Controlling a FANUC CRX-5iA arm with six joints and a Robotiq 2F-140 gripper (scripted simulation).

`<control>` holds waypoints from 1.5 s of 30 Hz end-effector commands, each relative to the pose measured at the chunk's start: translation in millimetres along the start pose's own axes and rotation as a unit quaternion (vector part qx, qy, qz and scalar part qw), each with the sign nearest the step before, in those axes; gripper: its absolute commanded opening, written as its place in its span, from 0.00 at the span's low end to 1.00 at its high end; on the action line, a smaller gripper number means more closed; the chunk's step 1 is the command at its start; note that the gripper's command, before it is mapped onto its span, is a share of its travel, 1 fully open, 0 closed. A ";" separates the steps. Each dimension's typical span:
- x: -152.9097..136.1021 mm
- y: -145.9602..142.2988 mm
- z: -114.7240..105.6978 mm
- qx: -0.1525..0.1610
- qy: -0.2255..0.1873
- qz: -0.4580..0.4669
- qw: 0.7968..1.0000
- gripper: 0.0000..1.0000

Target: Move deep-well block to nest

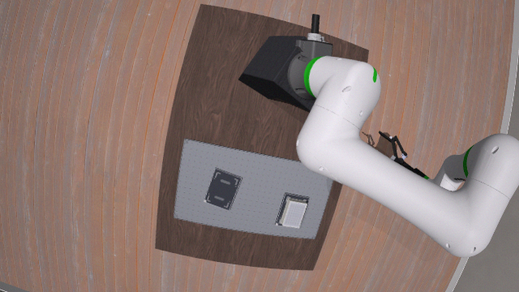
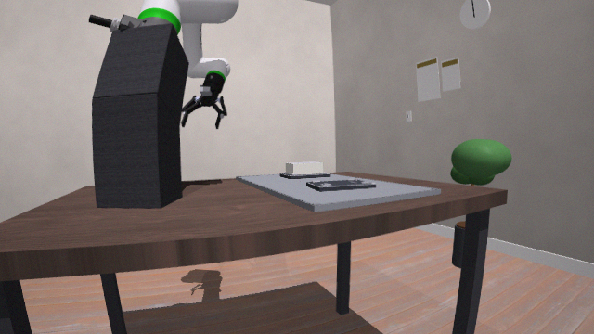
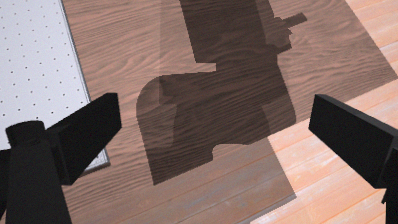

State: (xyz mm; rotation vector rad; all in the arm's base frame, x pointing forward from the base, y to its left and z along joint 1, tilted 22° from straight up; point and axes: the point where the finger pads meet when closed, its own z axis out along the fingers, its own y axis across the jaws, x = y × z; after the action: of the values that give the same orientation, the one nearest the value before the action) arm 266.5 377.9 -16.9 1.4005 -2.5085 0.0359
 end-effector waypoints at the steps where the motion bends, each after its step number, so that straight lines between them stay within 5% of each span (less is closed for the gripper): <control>1: -8.7 -13.8 4.0 -0.016 -0.014 -0.052 0.998 1.00; 23: -40.8 -85.2 20.9 -0.029 -0.094 -0.263 0.960 1.00; 45: -59.8 -172.3 35.5 0.020 -0.170 -0.453 0.875 1.00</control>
State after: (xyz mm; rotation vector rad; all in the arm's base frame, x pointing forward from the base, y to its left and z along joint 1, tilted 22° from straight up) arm 420.3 336.8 -80.1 2.5542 -1.8604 -0.3571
